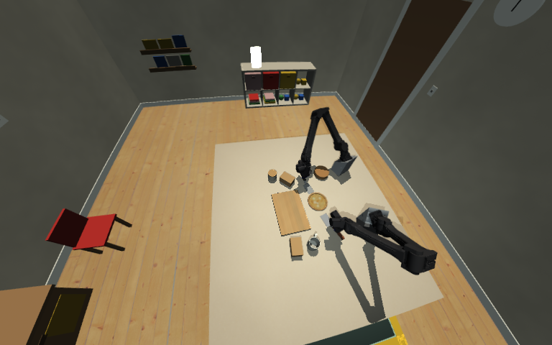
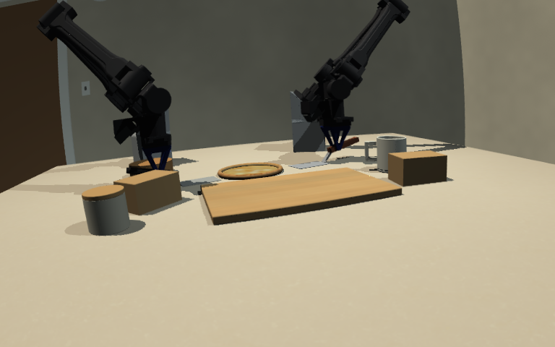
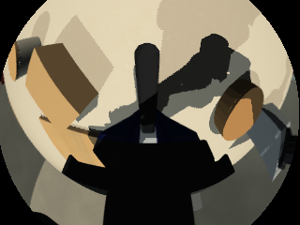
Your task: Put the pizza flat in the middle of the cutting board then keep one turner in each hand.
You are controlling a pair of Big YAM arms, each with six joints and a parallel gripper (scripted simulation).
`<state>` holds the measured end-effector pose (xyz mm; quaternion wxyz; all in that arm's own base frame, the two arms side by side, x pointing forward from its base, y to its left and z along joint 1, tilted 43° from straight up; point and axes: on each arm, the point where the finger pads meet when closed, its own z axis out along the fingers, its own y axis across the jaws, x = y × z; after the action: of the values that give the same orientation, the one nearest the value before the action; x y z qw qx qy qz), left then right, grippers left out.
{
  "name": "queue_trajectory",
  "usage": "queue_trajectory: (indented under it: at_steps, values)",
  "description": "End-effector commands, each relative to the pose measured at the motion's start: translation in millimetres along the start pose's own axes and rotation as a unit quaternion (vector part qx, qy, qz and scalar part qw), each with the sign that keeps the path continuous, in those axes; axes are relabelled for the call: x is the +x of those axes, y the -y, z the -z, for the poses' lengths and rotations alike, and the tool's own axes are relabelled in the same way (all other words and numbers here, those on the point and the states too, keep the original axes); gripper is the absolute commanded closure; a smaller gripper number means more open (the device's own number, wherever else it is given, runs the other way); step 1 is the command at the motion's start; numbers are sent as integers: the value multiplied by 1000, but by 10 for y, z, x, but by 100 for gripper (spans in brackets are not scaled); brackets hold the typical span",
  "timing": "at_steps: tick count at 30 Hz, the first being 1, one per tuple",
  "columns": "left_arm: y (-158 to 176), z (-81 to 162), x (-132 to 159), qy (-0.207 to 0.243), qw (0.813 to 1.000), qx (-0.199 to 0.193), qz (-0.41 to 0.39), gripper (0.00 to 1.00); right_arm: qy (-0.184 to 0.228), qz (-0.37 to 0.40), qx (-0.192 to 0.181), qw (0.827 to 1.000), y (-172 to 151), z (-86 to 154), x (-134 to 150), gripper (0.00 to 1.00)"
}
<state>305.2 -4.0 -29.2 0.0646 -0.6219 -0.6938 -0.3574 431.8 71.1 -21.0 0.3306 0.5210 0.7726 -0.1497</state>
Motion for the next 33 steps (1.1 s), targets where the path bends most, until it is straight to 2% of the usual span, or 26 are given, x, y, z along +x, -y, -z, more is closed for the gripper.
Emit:
queue_trajectory:
  at_steps: [1, 9, 10, 12, 17, 21, 23, 24, 25, 26, 29, 33]
  values:
    - [-36, 16, -14, 3, 1000, -2, 5, 94, 0, -1, -20, 1000, -131, 134, 21, 94]
    - [-36, 16, -14, 3, 1000, -2, 5, 94, 0, -1, -20, 1000, -131, 134, 21, 94]
    - [-154, 125, -65, 10, 1000, -16, 9, 94, 0, -8, -28, 1000, -200, 243, 12, 94]
    - [-154, 125, -65, 10, 1000, -16, 9, 94, 0, -8, -28, 1000, -200, 243, 12, 94]
    - [-179, 335, -81, 14, 999, -21, 19, 94, -1, -19, -31, 999, -263, 494, 14, 94]
    - [-163, 419, -73, 12, 1000, -17, 19, 94, -2, -17, -33, 999, -260, 573, 11, 94]
    - [-10, 420, -21, 8, 1000, -11, 10, 94, -1, -17, -32, 999, -240, 603, 1, 94]
    - [15, 439, -13, 7, 1000, -10, 10, 94, -1, -10, -26, 1000, -133, 585, 25, 94]
    - [-144, 524, -67, 12, 1000, -16, 20, 94, 0, -7, -22, 1000, -56, 582, 41, 94]
    - [-162, 560, -75, 13, 1000, -17, 20, 94, -3, -19, -33, 999, -220, 685, 10, 94]
    - [-167, 553, -84, 15, 1000, -20, 10, 94, -4, -9, -31, 999, -224, 667, 24, 94]
    - [-176, 717, -79, 15, 999, -19, 22, 94, -7, -21, -34, 999, -234, 857, 22, 94]
